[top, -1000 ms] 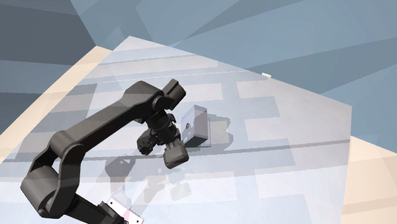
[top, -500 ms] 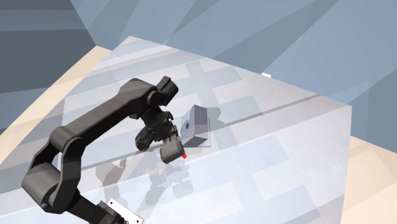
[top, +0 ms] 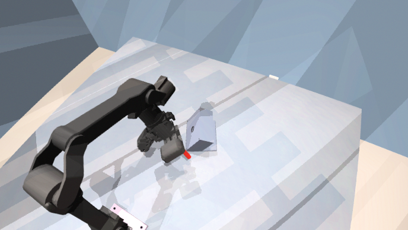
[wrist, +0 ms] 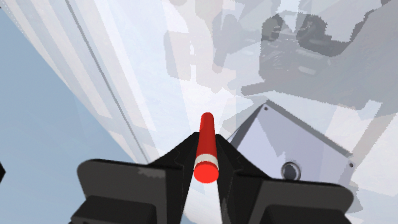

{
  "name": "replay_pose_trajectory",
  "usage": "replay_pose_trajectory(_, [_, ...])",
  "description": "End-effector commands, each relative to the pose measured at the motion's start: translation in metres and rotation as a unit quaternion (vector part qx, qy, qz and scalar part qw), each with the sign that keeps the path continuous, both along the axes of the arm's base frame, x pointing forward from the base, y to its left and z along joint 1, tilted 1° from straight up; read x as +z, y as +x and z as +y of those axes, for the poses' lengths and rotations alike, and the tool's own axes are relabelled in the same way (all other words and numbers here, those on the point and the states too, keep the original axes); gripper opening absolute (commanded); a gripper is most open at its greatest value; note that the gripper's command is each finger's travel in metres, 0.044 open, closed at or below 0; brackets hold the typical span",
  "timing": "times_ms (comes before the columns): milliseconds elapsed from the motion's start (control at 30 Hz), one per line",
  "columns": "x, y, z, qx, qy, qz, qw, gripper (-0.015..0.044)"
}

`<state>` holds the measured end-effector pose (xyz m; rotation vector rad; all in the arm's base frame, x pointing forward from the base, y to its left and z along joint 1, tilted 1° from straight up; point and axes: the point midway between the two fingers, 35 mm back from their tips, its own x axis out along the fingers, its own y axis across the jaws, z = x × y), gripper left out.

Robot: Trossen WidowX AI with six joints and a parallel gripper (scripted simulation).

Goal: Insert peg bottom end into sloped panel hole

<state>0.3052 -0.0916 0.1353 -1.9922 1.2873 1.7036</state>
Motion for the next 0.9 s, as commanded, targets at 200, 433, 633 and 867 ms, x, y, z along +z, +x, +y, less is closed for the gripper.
replay_pose_trajectory(200, [-0.001,0.007,0.008,0.005,-0.026,-0.006,1.000,0.0000])
replay_pose_trajectory(433, [-0.001,0.011,0.015,0.010,-0.043,-0.011,0.999,0.0000])
replay_pose_trajectory(633, [0.000,0.014,0.021,0.015,-0.058,-0.017,0.998,0.0000])
replay_pose_trajectory(867, [0.000,0.018,0.028,0.020,-0.076,-0.025,0.997,0.0000])
